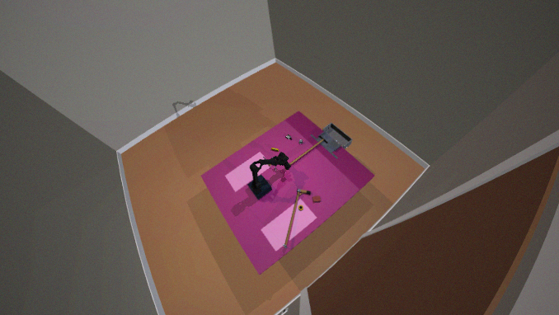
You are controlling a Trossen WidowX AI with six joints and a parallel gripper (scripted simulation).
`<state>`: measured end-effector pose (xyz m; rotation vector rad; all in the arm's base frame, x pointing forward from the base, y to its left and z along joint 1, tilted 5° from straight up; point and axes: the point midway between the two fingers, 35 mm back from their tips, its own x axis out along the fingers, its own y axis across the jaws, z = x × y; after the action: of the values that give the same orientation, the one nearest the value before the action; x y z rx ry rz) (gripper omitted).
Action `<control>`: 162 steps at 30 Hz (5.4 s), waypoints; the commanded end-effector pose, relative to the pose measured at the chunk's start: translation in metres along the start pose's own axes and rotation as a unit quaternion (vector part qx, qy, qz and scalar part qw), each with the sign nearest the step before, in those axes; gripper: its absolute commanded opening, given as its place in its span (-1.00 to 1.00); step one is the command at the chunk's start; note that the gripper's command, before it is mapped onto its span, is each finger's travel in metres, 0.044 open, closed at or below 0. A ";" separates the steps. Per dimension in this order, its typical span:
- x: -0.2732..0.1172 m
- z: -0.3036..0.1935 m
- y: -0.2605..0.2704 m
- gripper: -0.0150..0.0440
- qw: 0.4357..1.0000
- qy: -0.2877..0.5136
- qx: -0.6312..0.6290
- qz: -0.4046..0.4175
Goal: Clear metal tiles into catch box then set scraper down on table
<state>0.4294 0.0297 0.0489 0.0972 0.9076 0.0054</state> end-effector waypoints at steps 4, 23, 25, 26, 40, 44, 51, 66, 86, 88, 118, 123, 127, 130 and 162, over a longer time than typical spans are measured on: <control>-0.007 -0.002 0.001 -0.49 1.000 -0.008 0.000 -0.001; -0.020 -0.019 0.001 -0.49 1.000 -0.008 0.000 -0.001; -0.021 -0.021 0.001 -0.49 1.000 -0.008 0.000 -0.001; -0.021 -0.022 0.001 -0.49 1.000 -0.008 0.000 -0.001; -0.030 -0.035 0.000 -0.49 1.000 -0.008 0.000 0.000; -0.032 -0.039 0.000 -0.49 1.000 -0.009 0.000 0.000; -0.036 -0.046 -0.001 -0.49 1.000 -0.009 0.000 0.000; -0.044 -0.061 -0.003 -0.49 1.000 -0.009 0.000 0.000; -0.053 -0.082 -0.007 -0.49 1.000 -0.009 0.000 0.000; -0.054 -0.083 -0.008 -0.49 1.000 -0.009 0.000 0.000; -0.057 -0.092 -0.044 -0.49 1.000 -0.007 0.004 -0.006; -0.058 -0.093 -0.047 -0.49 1.000 -0.007 0.005 -0.006; -0.057 -0.093 -0.049 -0.49 1.000 -0.007 0.006 -0.007; -0.056 -0.090 -0.050 -0.49 1.000 -0.007 0.006 -0.007; -0.025 -0.049 -0.055 -0.49 1.000 -0.012 0.009 -0.010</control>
<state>0.3647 -0.0213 0.0299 0.1040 0.9021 -0.0214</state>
